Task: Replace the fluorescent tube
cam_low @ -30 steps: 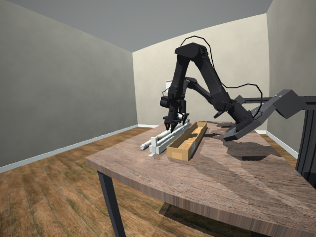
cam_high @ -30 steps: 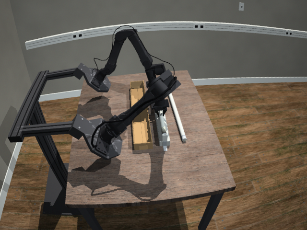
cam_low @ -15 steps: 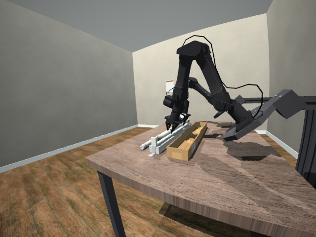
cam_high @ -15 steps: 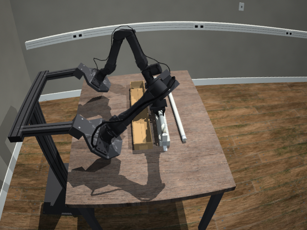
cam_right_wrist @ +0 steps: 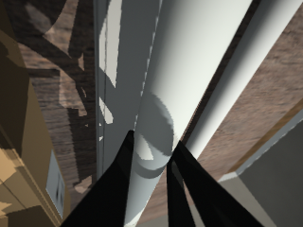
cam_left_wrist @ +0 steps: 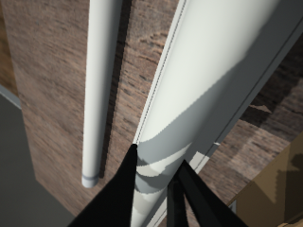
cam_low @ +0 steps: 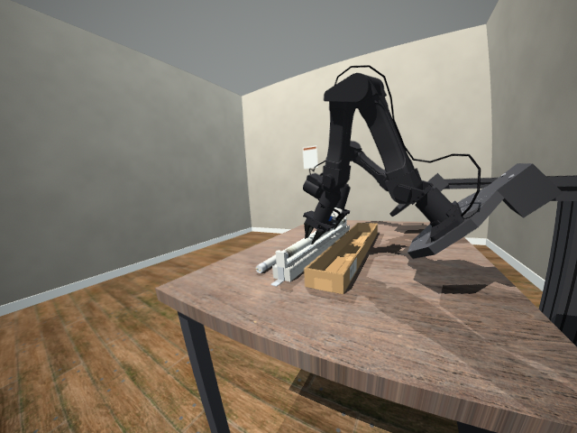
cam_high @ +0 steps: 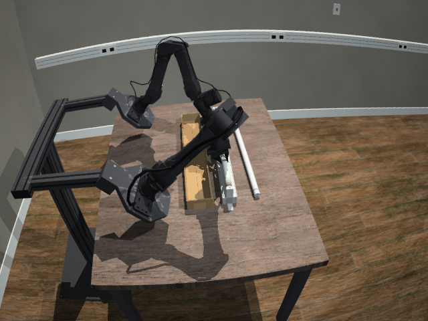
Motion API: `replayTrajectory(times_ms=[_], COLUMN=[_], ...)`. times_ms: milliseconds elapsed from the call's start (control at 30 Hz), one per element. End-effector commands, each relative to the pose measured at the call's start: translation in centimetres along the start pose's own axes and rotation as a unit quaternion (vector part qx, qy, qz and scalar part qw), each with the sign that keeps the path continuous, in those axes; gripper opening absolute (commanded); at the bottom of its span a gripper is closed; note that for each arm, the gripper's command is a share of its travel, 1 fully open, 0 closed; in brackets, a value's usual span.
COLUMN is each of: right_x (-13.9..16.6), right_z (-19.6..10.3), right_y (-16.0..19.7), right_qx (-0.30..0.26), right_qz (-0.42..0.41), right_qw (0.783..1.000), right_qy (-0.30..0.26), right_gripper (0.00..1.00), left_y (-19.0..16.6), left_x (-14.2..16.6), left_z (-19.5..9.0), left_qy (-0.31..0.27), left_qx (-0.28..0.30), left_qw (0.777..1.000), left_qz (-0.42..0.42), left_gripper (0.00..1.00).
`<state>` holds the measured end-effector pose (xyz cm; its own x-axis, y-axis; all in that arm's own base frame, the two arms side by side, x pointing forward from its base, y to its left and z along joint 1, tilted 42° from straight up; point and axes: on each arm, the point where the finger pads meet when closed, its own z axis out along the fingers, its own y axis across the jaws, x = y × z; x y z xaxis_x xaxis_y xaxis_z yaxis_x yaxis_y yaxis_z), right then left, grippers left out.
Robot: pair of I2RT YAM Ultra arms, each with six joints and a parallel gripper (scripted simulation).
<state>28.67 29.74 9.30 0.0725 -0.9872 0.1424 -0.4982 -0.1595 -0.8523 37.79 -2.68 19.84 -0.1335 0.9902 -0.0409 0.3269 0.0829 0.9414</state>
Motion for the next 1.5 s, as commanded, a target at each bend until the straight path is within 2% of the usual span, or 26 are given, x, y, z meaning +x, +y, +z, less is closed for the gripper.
replayTrajectory(times_ms=[0, 33, 233, 467, 667, 700, 733, 1133, 1233, 1300, 1467], right_x=[-0.1, 0.1, -0.1, 0.2, 0.3, -0.1, 0.3, -0.2, 0.1, -0.4, -0.2], right_z=[-1.3, -1.3, -1.2, -0.7, -0.7, -0.8, -0.5, -0.9, -0.9, -0.6, -0.9], right_y=[0.2, 0.9, 0.7, 2.5, 2.6, 1.5, 2.9, 1.5, 1.9, 1.9, 1.7], right_qx=[0.020, 0.005, 0.028, 0.016, 0.014, 0.021, 0.012, 0.039, 0.031, 0.047, 0.053], right_qz=[-0.012, -0.019, -0.019, -0.042, -0.044, -0.030, -0.048, -0.033, -0.037, -0.036, -0.036], right_qw=[1.000, 1.000, 0.999, 0.999, 0.999, 0.999, 0.999, 0.999, 0.999, 0.998, 0.998], right_qy=[-0.009, -0.009, -0.006, 0.005, 0.006, 0.002, 0.009, 0.000, 0.001, 0.000, 0.000], right_gripper=[0.11, 0.11, 0.11, 0.11, 0.11, 0.11, 0.11, 0.11, 0.11, 0.11, 0.11], left_y=[-0.2, -1.1, -0.4, -1.4, -1.6, -1.6, -1.8, -0.7, -1.4, -0.5, -1.0], left_x=[0.0, 0.0, 0.0, 0.1, 0.1, 0.2, 0.2, 0.1, 0.1, 0.0, 0.1], left_z=[-1.0, -1.0, -1.0, -1.0, -1.0, -0.8, -1.0, -0.9, -0.9, -0.9, -0.9], left_qy=[0.001, 0.001, 0.002, 0.005, 0.005, 0.009, 0.008, 0.009, 0.010, 0.009, 0.010], left_qx=[-0.013, 0.004, -0.023, -0.012, -0.009, -0.008, -0.008, -0.037, -0.024, -0.049, -0.050], left_qw=[1.000, 1.000, 1.000, 1.000, 1.000, 1.000, 1.000, 0.999, 1.000, 0.999, 0.999], left_qz=[0.009, 0.013, 0.010, 0.016, 0.013, 0.012, 0.013, 0.013, 0.017, 0.012, 0.014], left_gripper=[0.11, 0.11, 0.11, 0.11, 0.11, 0.11, 0.11, 0.11, 0.11, 0.11, 0.11])
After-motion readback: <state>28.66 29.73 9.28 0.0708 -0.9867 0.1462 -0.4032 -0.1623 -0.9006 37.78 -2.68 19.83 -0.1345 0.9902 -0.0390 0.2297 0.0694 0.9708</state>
